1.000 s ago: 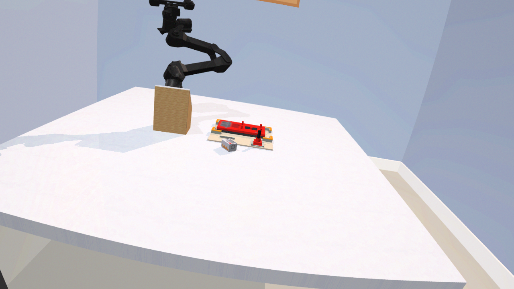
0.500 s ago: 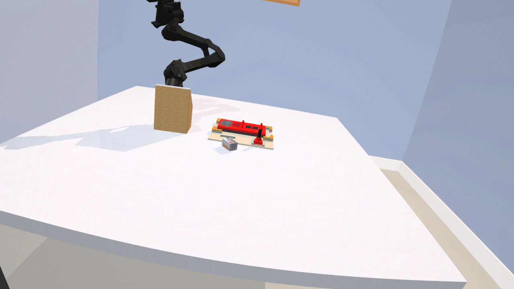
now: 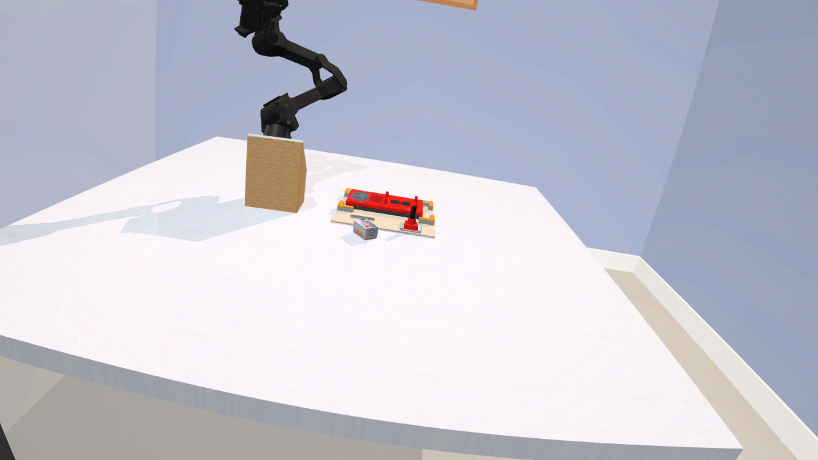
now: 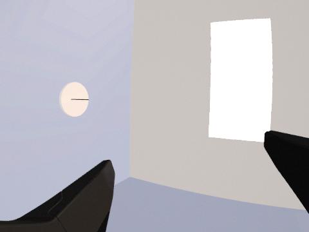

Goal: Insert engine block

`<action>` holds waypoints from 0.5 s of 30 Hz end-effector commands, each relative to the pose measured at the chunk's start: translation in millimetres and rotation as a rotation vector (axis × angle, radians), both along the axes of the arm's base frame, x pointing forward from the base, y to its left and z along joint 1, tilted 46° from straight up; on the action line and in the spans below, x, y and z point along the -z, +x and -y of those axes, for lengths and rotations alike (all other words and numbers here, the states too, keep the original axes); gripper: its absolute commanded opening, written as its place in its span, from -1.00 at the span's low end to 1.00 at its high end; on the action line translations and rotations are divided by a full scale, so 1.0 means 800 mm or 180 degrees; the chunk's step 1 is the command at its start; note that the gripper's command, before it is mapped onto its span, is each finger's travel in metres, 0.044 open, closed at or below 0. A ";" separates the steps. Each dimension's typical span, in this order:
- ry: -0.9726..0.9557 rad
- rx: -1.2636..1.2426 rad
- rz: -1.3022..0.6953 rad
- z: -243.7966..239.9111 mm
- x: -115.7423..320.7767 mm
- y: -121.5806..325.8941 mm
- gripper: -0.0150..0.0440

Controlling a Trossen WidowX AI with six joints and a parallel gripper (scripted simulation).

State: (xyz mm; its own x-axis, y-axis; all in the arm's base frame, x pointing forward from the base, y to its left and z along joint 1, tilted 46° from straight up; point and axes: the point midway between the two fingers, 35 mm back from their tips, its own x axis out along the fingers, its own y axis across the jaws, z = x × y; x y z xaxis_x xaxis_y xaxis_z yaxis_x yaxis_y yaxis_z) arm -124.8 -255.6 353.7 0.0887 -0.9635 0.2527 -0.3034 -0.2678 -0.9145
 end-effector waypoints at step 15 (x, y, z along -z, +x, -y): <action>0.0753 -0.0516 0.1588 0.077 0.064 0.022 1.00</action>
